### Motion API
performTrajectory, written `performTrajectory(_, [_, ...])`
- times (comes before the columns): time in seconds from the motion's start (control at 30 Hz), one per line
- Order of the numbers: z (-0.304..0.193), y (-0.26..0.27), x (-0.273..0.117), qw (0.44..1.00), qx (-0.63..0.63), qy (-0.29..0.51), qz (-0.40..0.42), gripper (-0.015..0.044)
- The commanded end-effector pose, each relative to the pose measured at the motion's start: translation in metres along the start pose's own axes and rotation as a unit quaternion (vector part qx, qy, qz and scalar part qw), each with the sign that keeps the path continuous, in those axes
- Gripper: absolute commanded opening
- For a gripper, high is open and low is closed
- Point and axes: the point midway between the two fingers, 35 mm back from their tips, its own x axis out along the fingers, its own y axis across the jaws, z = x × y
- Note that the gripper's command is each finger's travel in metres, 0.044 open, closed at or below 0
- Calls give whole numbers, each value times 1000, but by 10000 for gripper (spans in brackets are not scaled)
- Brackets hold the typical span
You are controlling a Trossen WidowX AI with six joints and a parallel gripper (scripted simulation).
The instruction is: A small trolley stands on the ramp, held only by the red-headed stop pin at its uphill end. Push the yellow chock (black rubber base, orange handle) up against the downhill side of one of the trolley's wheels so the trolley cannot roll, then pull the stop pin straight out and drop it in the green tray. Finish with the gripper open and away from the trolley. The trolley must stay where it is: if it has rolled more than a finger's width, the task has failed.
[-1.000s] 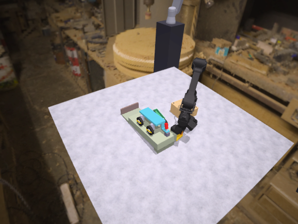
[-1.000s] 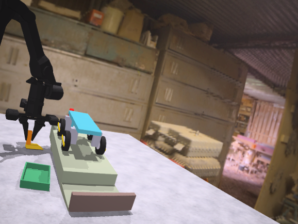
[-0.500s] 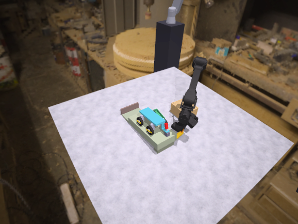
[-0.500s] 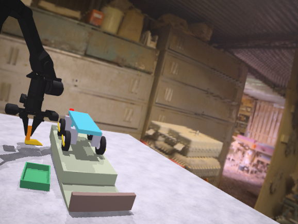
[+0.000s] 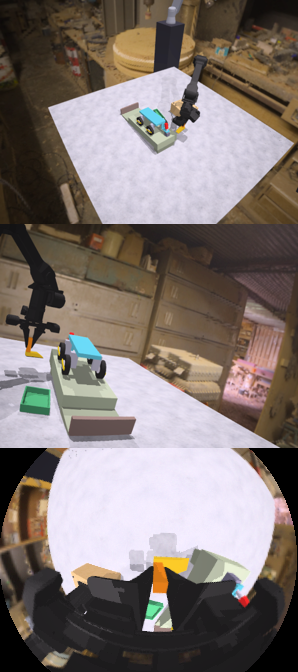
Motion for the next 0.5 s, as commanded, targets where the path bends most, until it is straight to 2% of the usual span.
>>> performTrajectory(0.0, [0, -2, -16, 1000, 0, 0, -7, 0])
performTrajectory(0.47, [1, -3, -54, 1000, 0, 0, -7, 0])
